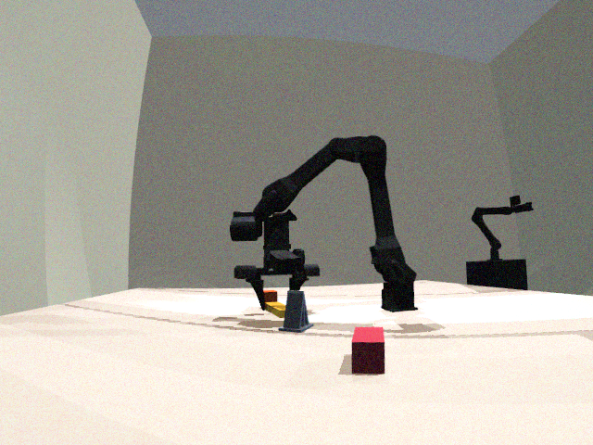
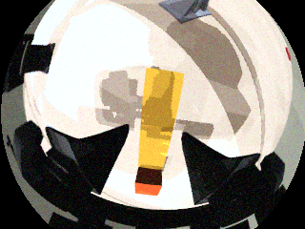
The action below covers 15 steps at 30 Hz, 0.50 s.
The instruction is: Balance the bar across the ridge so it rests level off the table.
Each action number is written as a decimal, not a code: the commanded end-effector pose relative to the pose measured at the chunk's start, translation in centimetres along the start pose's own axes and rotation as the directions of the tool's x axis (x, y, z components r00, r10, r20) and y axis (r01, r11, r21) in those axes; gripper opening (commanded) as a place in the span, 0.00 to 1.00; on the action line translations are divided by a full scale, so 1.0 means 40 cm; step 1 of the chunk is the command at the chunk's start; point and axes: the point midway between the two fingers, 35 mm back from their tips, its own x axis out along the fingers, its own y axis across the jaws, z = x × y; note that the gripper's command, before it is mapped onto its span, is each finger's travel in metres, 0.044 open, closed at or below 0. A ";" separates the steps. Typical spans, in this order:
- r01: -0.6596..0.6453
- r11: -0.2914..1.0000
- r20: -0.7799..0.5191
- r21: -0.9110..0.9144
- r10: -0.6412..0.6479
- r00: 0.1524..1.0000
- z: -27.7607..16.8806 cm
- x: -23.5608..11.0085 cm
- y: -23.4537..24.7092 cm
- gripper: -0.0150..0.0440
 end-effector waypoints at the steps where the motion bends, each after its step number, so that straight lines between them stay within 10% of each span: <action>1: 0.000 1.000 0.000 0.000 0.000 1.000 0.000 0.000 0.000 0.70; 15: 0.000 1.000 0.000 0.000 0.000 1.000 -0.001 -0.015 -0.003 0.28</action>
